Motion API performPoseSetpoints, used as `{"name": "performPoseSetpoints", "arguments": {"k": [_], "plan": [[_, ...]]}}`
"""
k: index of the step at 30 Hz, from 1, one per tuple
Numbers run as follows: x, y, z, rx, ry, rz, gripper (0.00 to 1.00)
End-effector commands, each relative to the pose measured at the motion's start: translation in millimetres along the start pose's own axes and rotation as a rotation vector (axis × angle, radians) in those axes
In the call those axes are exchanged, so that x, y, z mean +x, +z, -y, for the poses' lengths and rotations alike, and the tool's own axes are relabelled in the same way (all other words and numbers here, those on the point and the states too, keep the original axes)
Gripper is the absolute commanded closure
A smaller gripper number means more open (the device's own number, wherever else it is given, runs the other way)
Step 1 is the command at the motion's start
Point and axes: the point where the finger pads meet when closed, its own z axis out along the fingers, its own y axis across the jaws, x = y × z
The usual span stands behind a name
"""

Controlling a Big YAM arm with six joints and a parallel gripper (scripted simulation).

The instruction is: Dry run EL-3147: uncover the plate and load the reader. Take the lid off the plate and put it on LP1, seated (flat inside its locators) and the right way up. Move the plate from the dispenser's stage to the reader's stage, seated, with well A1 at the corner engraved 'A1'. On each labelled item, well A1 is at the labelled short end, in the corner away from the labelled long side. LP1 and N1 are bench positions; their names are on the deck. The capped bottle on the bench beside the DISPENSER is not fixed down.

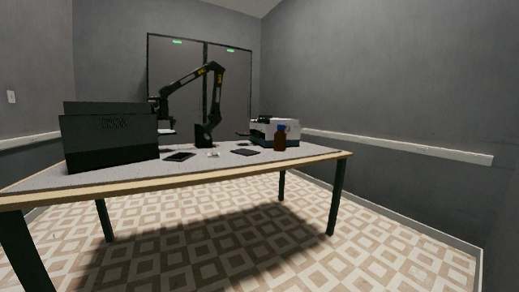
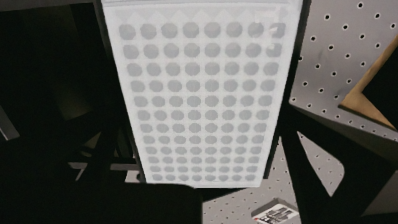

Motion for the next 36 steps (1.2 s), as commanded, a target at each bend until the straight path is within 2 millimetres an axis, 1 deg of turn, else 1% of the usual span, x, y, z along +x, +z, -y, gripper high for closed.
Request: {"name": "performPoseSetpoints", "arguments": {"k": [1, 5, 8, 15, 24, 26, 29, 33, 36], "plan": [[-4, -24, -20, -0.056, 0.019, 0.004, 0.0], [-3, -19, -12, -0.034, 0.008, 0.0, 0.0], [-3, -22, -12, -0.037, -0.005, 0.001, 0.0], [-3, -32, -18, -0.055, -0.012, 0.004, 0.0], [1, -21, -26, -0.05, -0.007, 0.022, 0.0], [1, -21, -27, -0.05, -0.006, 0.022, 0.0], [-2, -24, -26, -0.05, 0.004, 0.012, 0.0], [-4, -33, -24, -0.056, 0.01, 0.006, 0.0], [-3, -33, -22, -0.055, 0.011, 0.005, 0.0]]}}
